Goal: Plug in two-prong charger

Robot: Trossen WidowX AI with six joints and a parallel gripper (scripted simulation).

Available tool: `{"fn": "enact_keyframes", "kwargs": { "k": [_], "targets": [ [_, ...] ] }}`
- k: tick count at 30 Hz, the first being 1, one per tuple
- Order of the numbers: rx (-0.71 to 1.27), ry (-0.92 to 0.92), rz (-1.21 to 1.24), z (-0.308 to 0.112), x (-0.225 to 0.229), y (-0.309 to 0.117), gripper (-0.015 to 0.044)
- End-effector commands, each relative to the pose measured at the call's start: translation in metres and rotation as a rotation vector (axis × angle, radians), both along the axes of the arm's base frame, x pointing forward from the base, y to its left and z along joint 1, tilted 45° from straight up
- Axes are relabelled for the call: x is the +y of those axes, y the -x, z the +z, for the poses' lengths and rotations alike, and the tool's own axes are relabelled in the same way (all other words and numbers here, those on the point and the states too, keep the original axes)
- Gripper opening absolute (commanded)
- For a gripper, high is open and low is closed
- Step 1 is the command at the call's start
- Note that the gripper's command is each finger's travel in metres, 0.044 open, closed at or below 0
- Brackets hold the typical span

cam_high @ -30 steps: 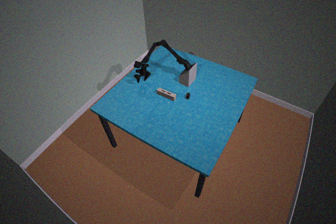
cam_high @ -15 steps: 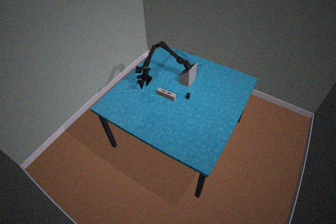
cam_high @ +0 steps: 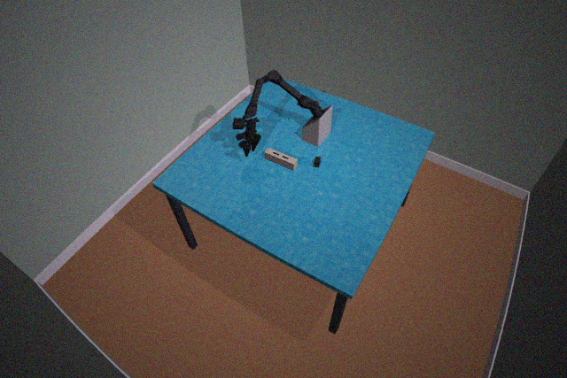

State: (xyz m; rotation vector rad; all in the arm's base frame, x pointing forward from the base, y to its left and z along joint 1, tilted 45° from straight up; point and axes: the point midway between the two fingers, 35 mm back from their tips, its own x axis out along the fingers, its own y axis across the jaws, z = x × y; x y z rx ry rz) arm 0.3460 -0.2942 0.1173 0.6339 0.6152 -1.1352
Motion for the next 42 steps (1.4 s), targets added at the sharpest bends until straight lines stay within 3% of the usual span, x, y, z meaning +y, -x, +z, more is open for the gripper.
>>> {"fn": "enact_keyframes", "kwargs": {
  "k": [1, 21, 42],
  "targets": [
    [0.048, -0.017, 0.045, -0.018, 0.018, -0.008, 0.044],
    [0.306, -0.073, 0.266, -0.096, 0.113, -0.028, 0.044],
    [0.596, -0.09, 0.482, -0.163, 0.203, -0.005, 0.044]
  ]
}}
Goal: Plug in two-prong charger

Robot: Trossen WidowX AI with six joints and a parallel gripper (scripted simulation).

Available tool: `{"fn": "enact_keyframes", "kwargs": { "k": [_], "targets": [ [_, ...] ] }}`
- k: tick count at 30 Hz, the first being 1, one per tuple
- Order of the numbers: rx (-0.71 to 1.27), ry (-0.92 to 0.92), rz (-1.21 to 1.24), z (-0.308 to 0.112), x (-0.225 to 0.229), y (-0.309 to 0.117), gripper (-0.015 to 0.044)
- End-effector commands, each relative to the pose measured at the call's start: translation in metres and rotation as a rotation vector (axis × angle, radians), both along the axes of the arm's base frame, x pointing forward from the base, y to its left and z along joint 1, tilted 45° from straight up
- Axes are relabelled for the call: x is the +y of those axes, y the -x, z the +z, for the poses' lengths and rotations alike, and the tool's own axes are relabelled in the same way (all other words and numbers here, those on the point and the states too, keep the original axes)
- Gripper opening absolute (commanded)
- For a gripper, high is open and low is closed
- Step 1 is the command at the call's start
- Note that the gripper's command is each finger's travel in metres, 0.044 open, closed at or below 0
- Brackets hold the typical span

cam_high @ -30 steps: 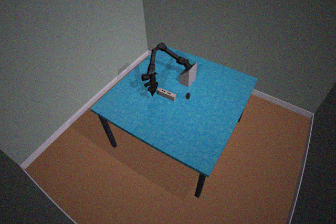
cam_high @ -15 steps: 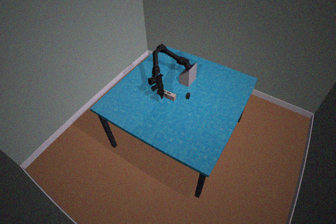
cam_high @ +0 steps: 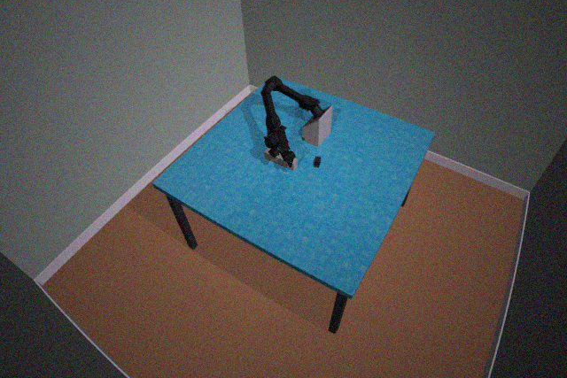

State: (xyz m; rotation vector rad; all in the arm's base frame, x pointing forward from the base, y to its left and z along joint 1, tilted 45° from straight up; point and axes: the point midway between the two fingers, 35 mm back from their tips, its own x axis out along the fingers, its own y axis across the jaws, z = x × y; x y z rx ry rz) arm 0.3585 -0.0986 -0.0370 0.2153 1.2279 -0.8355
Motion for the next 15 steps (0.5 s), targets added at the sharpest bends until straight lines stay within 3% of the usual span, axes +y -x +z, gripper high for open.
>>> {"fn": "enact_keyframes", "kwargs": {
  "k": [1, 15],
  "targets": [
    [0.05, 0.006, 0.027, -0.012, 0.012, 0.009, 0.044],
    [0.292, 0.062, 0.23, -0.053, 0.058, 0.049, 0.044]
  ]
}}
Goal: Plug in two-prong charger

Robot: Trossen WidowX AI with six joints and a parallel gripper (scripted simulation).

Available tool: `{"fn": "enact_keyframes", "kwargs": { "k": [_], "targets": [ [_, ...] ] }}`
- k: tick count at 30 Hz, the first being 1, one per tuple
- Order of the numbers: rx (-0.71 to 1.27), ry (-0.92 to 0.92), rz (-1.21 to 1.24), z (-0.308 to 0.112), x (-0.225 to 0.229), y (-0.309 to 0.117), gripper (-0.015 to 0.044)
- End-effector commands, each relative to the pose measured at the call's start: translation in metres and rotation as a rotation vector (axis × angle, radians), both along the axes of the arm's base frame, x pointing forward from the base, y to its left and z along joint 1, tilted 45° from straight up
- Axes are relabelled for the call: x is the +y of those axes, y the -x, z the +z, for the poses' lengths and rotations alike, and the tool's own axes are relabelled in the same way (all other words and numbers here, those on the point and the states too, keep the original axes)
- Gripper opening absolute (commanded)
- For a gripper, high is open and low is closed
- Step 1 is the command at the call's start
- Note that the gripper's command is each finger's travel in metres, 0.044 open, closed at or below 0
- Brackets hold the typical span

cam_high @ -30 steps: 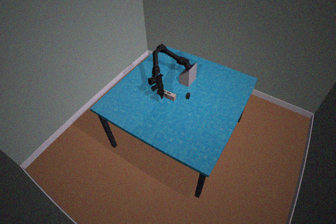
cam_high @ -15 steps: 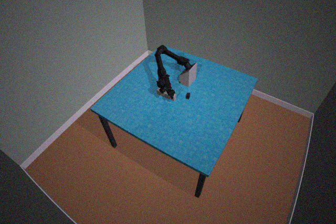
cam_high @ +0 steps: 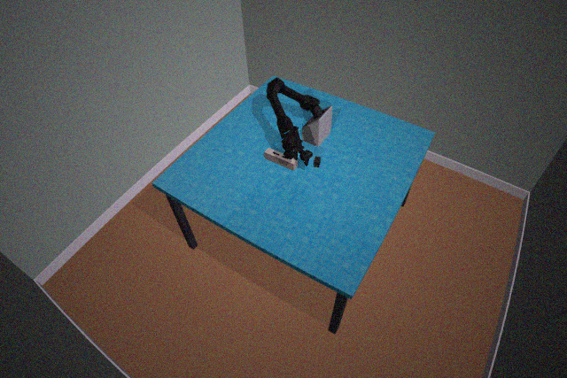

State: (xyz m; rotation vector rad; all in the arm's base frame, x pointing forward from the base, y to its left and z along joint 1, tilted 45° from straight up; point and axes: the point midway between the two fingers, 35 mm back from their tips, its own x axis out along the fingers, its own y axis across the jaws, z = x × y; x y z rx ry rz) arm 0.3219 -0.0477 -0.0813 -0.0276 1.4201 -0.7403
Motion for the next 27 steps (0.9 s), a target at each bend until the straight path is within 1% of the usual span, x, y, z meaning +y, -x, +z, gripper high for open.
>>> {"fn": "enact_keyframes", "kwargs": {
  "k": [1, 12, 23, 27],
  "targets": [
    [0.08, 0.027, 0.065, -0.011, 0.01, 0.015, 0.044],
    [0.281, 0.102, 0.25, -0.034, 0.034, 0.055, 0.044],
    [0.479, 0.197, 0.437, -0.047, 0.046, 0.095, 0.044],
    [0.503, 0.21, 0.461, -0.047, 0.046, 0.1, 0.044]
  ]
}}
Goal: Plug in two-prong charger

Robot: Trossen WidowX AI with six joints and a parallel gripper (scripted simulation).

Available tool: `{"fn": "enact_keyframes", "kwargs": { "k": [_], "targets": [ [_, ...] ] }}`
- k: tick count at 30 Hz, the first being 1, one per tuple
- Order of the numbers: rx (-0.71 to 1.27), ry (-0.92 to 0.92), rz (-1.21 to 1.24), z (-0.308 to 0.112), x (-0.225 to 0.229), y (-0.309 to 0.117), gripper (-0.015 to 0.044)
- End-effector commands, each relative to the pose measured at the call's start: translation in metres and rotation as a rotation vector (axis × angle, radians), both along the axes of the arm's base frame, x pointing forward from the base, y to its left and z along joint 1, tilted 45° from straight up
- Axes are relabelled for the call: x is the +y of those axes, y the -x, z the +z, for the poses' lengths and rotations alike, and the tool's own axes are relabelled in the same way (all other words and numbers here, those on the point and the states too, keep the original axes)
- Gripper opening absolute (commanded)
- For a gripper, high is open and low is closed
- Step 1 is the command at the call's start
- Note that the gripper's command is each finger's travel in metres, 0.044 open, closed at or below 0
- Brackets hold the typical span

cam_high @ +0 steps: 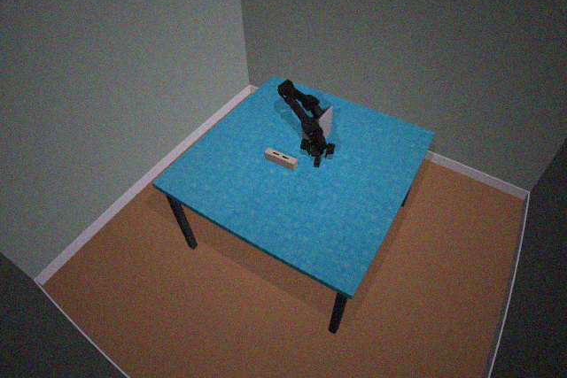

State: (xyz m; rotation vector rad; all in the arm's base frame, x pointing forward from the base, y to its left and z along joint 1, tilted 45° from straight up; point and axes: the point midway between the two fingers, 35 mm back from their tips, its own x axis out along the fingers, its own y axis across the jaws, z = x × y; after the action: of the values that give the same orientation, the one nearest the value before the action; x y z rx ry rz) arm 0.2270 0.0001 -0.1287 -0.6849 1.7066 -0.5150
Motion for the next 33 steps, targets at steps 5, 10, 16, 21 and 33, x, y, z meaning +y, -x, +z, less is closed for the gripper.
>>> {"fn": "enact_keyframes", "kwargs": {
  "k": [5, 10, 16, 21, 33],
  "targets": [
    [0.024, 0.017, 0.023, -0.002, -0.003, 0.005, 0.044],
    [0.024, 0.018, 0.023, -0.008, -0.01, 0.006, 0.044],
    [0.024, 0.018, 0.023, -0.011, -0.013, 0.007, 0.044],
    [0.024, 0.017, 0.023, -0.017, -0.018, 0.007, 0.044],
    [0.024, 0.018, 0.023, -0.03, -0.032, 0.008, 0.044]
  ]
}}
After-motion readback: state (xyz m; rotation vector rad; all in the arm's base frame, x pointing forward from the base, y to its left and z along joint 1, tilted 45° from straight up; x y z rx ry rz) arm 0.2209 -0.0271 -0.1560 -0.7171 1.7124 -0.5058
